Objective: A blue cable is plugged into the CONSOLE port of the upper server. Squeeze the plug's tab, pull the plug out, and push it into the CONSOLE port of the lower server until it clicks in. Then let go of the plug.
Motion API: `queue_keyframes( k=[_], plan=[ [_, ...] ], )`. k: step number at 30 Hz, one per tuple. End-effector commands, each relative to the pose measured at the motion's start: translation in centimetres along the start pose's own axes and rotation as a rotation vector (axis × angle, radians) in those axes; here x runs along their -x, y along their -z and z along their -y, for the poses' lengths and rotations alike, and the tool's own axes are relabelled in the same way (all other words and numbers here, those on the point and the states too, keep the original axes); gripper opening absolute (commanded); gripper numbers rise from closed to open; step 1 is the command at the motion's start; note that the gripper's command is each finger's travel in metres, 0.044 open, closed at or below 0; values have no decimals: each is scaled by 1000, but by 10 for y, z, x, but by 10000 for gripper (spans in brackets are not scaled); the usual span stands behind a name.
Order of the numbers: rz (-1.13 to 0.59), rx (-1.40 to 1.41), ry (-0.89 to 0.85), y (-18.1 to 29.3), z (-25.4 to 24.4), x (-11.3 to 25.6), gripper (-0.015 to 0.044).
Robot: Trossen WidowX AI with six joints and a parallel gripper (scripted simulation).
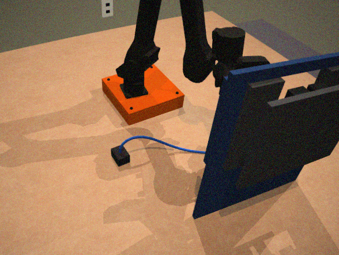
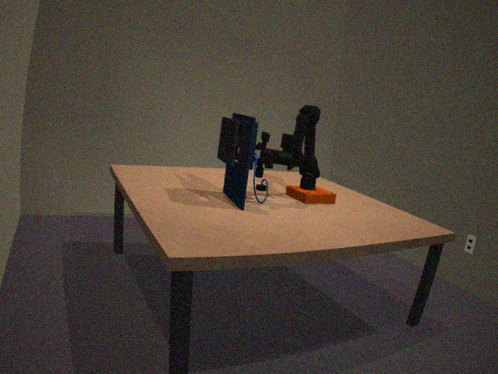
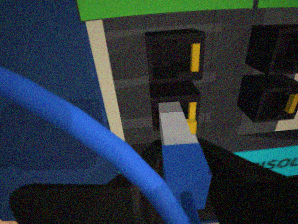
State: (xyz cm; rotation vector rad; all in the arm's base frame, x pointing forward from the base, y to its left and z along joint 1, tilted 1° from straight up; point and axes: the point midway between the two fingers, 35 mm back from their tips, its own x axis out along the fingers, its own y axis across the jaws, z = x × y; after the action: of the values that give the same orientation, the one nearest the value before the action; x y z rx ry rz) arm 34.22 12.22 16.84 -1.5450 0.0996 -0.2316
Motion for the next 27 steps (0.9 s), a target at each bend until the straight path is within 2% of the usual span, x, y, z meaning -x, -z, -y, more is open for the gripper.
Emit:
queue_keyframes(
  k=[1, 27],
  plan=[
    [9, 8, -10, -3, -5, -1, 0],
    [-6, -7, 1, 0, -2, 0, 0]
  ],
)
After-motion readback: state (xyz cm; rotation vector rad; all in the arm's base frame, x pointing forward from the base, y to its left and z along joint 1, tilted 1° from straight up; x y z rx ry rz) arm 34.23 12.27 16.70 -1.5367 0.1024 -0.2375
